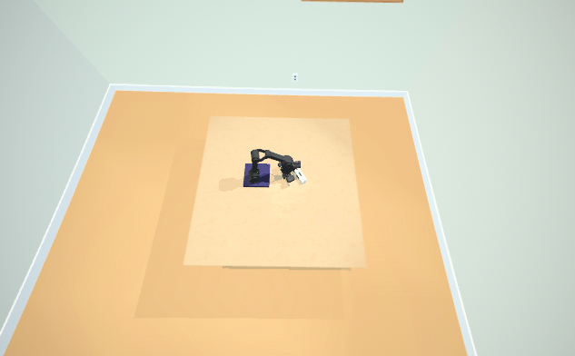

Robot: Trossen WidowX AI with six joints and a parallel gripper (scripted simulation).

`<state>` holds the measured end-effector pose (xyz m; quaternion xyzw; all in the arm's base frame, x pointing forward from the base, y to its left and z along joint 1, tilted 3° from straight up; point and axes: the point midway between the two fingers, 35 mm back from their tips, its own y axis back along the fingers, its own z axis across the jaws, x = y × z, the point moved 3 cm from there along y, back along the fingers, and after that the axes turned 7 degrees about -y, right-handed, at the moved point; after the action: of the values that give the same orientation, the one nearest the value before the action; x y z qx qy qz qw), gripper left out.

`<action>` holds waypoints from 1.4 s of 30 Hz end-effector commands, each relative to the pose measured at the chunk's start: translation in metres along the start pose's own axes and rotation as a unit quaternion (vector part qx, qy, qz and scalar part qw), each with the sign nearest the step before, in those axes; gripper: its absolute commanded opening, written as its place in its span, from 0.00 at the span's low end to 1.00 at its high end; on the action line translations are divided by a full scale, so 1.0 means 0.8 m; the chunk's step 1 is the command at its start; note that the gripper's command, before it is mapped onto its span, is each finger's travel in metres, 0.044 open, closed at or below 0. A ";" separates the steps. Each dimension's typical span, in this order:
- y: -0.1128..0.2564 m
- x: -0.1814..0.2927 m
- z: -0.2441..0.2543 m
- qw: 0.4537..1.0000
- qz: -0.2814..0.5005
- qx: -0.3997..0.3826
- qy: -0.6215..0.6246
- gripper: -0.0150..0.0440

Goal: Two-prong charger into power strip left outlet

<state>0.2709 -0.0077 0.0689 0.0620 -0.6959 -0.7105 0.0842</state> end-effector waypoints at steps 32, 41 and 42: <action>0.001 -0.037 0.014 1.000 -0.002 0.000 0.012 0.25; 0.001 -0.040 0.015 1.000 -0.002 0.000 0.012 0.25; 0.001 -0.040 0.015 1.000 -0.002 0.000 0.012 0.25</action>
<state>0.2991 0.0097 0.0688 0.0738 -0.6955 -0.7086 0.0931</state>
